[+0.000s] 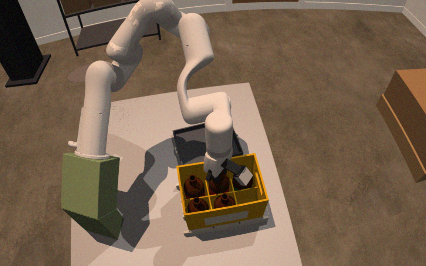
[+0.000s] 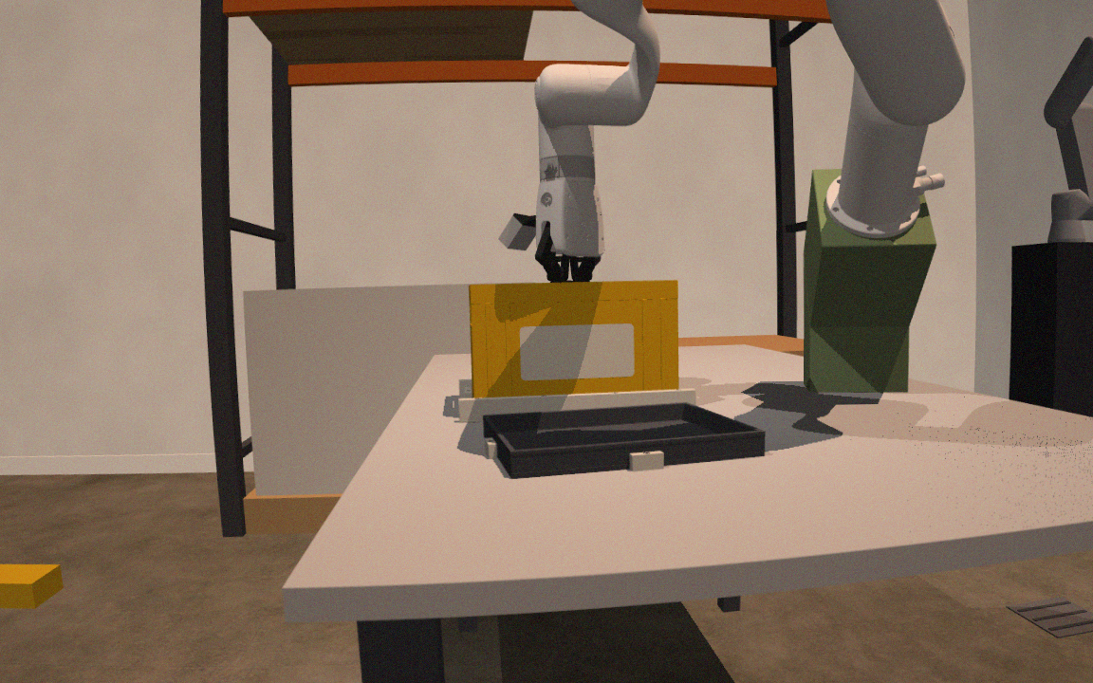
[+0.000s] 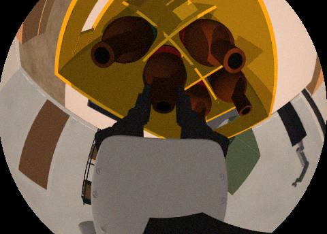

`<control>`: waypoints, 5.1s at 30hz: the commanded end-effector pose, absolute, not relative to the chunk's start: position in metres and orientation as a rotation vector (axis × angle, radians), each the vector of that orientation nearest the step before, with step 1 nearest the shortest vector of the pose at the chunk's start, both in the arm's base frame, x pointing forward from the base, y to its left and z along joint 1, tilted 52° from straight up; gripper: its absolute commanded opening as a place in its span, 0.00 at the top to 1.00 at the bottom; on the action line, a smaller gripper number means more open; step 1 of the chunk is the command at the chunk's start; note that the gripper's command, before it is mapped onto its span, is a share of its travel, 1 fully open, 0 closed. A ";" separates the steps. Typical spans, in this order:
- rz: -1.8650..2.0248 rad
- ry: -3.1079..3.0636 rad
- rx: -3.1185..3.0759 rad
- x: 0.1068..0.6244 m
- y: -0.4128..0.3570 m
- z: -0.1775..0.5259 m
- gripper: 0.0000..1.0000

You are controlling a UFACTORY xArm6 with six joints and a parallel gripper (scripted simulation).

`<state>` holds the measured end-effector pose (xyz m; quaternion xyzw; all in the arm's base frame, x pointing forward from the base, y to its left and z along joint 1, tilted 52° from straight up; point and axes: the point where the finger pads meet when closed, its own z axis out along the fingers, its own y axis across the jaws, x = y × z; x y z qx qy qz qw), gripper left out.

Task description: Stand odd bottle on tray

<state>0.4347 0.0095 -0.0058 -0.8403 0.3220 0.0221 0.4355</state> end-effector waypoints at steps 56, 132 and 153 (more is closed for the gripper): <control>0.052 0.802 -2.092 0.431 -0.007 0.005 1.00; 0.052 0.802 -2.092 0.422 -0.034 0.025 1.00; 0.052 0.802 -2.092 0.417 -0.050 0.038 1.00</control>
